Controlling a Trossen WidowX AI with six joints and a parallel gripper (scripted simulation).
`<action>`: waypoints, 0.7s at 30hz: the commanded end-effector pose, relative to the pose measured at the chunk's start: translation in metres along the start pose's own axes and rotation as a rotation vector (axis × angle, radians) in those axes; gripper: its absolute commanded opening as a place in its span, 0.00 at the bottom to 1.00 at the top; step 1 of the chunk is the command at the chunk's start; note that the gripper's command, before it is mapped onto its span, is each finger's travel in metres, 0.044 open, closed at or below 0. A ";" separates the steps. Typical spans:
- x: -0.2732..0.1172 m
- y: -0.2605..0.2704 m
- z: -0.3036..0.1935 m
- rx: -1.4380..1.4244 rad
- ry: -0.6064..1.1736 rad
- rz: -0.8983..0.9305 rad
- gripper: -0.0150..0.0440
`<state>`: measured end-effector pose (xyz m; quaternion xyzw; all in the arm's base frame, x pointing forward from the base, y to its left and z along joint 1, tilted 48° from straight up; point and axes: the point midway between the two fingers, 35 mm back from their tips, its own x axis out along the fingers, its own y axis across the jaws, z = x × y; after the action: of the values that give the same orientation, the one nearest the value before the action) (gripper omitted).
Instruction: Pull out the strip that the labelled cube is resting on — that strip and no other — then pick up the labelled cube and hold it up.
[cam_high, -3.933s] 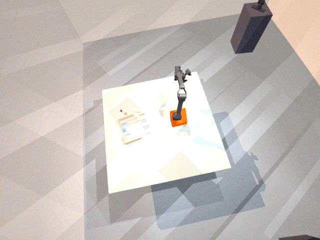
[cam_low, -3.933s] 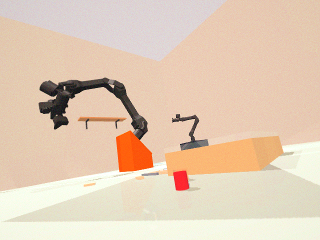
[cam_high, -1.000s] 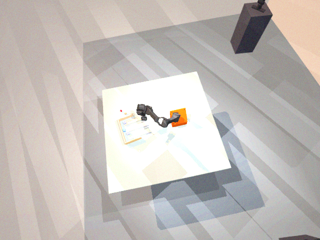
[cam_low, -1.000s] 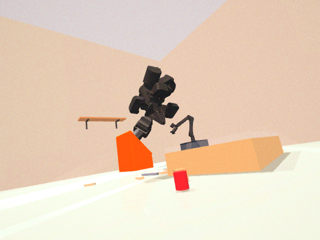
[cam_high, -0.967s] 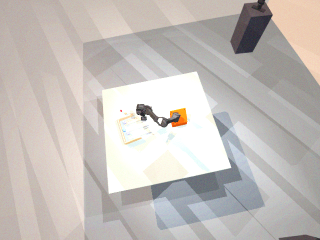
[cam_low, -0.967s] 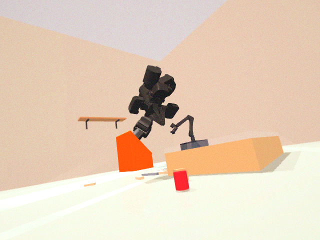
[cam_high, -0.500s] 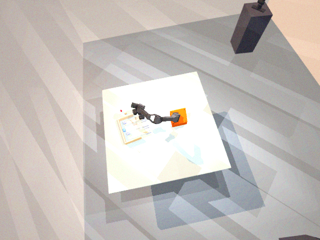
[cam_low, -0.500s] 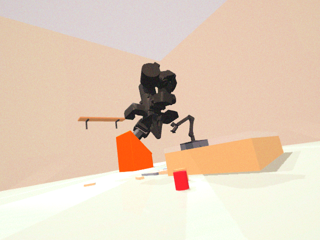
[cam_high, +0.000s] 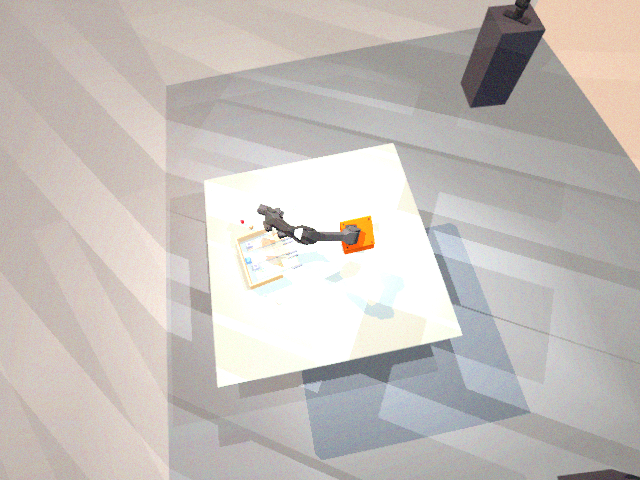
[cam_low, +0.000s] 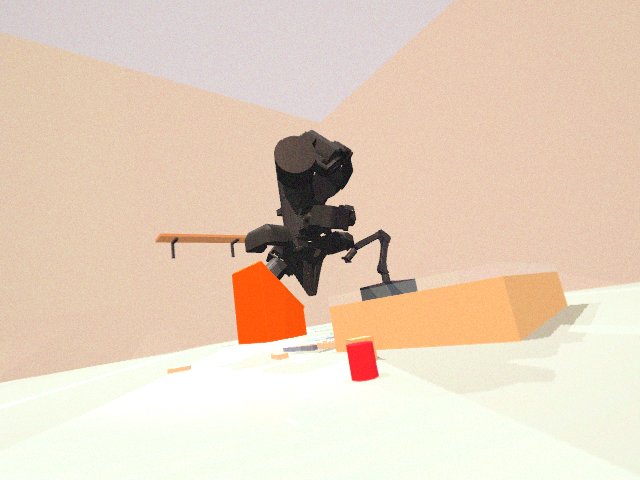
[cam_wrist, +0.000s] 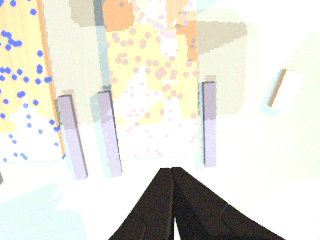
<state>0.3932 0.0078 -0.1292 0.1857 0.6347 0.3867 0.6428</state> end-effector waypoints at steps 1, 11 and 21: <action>0.005 -0.001 0.001 -0.009 0.007 0.000 0.25; 0.021 -0.001 0.002 -0.009 0.007 0.000 0.25; 0.038 0.000 0.002 -0.009 0.007 0.000 0.25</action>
<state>0.3937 0.0307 -0.1495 0.1776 0.6335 0.3910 0.6437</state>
